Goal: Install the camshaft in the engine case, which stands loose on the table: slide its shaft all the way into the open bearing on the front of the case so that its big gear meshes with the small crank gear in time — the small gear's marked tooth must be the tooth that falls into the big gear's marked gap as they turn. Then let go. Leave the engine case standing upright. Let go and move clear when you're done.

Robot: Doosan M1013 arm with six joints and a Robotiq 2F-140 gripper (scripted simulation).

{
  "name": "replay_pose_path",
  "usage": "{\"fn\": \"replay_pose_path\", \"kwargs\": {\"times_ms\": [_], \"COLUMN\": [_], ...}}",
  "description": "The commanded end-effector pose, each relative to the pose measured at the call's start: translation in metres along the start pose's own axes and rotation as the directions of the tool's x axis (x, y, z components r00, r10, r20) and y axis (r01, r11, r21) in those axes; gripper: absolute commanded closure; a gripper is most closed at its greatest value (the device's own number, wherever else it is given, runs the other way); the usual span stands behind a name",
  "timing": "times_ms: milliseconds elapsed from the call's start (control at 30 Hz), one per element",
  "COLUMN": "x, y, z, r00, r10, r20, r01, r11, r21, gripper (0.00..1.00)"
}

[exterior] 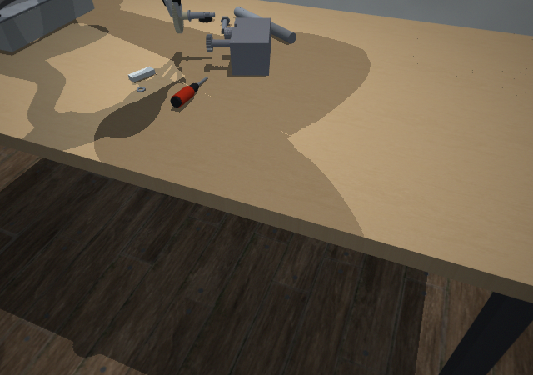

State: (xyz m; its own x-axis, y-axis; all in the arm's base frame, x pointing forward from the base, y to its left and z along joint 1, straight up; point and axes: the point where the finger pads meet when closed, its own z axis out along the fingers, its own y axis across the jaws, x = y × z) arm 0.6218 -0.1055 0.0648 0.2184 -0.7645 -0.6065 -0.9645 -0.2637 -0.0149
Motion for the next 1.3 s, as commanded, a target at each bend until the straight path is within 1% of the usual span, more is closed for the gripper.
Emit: {"fn": "replay_pose_path", "kwargs": {"times_ms": [0,533,1267], "x": [0.004,0.024,0.027], "y": [-0.002,-0.001,-0.001], "z": [0.008,0.034,0.038], "r00": [0.997,0.997,0.997], "r10": [0.060,0.060,0.060], "r20": [0.057,0.057,0.057], "r01": [-0.061,-0.061,-0.061], "r11": [0.998,0.998,0.998], "r21": [0.018,0.018,0.018], "gripper": [0.95,0.95,0.95]}}
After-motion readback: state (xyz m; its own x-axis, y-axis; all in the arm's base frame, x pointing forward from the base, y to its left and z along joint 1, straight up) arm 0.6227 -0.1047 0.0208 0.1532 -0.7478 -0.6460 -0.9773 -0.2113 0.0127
